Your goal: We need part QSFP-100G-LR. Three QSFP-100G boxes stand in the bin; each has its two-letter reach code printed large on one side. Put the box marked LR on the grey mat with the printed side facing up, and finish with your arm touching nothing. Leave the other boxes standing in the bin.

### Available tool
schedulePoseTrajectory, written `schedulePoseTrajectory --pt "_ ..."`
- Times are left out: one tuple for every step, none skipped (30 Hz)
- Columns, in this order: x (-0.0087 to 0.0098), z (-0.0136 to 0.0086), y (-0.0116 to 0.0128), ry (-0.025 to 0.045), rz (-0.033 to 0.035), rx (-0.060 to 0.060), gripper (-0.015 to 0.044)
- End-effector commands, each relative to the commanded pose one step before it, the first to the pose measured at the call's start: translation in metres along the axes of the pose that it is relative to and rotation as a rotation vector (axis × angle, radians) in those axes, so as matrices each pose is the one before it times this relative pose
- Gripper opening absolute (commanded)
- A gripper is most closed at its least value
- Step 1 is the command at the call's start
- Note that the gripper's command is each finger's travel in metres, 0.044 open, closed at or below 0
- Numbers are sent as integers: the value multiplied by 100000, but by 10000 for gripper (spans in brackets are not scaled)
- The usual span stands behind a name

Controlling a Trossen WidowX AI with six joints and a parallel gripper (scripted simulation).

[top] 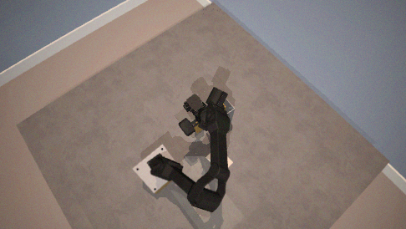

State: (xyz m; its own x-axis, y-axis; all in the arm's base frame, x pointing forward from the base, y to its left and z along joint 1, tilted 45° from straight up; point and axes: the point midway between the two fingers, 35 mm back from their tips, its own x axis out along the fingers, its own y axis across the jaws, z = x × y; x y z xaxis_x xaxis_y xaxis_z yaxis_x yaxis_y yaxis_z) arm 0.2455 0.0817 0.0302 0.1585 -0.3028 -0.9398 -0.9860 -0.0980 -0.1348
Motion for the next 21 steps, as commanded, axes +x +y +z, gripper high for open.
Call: schedulePoseTrajectory --pt "-217 -210 -135 -8221 -618 -248 440" --pt "-17 -9 -15 -405 -69 -6 440" --pt "0 0 0 0 0 0 440" --pt "0 0 0 0 0 0 440" --pt "0 0 0 0 0 0 440" --pt "15 -12 5 -290 181 21 440" --pt "44 -36 15 -875 536 64 440" --pt "70 -59 23 -1471 865 111 440" --pt "78 -71 25 -1797 996 140 440" --pt "70 -71 21 -1820 943 146 440" --pt "62 -71 17 -1842 890 152 440" --pt "55 -70 13 -1863 836 157 440" --pt "47 -70 9 -1882 782 161 440" --pt "39 -69 5 -1901 727 165 440" --pt "31 -69 1 -1918 672 168 440" --pt "24 -68 -3 -1934 616 170 440" --pt "16 -68 -6 -1950 561 172 440" --pt "8 -67 -10 -1964 504 173 440" --pt "0 -66 -14 -1977 448 173 440" --pt "-8 -66 -18 -1989 391 173 440" --pt "-15 -65 -21 -1999 334 172 440"
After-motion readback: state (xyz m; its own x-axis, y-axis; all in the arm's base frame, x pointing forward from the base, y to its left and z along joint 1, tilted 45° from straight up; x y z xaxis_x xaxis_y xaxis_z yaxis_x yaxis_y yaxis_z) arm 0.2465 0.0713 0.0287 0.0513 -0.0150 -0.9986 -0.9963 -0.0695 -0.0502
